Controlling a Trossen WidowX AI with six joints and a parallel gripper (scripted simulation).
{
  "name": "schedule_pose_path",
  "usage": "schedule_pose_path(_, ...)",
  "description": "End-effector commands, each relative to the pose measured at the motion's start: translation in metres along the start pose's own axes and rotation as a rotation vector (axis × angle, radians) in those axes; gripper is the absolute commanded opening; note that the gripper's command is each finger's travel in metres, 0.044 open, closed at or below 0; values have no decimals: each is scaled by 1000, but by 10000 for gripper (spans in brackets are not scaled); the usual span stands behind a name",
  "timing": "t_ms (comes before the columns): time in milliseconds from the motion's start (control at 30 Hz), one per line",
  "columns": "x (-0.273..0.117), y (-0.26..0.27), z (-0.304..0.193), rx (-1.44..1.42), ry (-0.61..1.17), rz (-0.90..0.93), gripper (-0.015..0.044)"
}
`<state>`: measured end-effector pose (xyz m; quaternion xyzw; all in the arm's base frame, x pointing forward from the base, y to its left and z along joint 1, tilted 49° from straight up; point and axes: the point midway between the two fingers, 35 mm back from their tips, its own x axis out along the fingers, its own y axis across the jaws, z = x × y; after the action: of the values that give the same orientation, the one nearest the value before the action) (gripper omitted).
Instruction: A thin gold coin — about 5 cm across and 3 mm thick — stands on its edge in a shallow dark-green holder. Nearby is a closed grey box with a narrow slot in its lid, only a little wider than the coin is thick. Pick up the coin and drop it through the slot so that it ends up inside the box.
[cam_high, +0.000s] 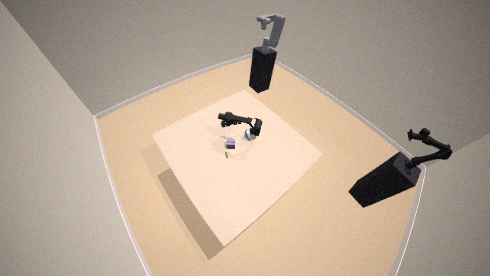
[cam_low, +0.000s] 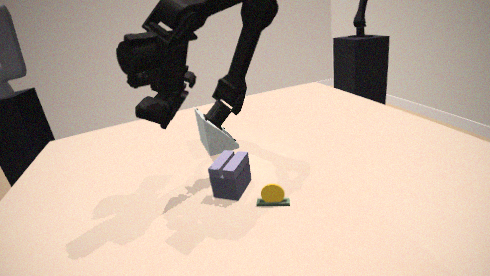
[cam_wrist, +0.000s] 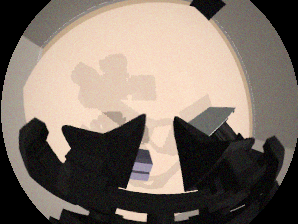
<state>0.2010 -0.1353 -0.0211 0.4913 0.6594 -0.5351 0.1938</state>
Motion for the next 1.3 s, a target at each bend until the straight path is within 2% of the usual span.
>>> schedule_pose_path(0,-14,23,-37,-18,39,67,161)
schedule_pose_path(133,-29,45,-84,-39,105,133,161)
schedule_pose_path(433,-68,70,-220,-37,390,206,161)
schedule_pose_path(700,-69,79,-222,-38,396,206,161)
schedule_pose_path(833,-41,84,-234,-38,397,206,161)
schedule_pose_path(1267,-22,89,-243,-38,398,206,161)
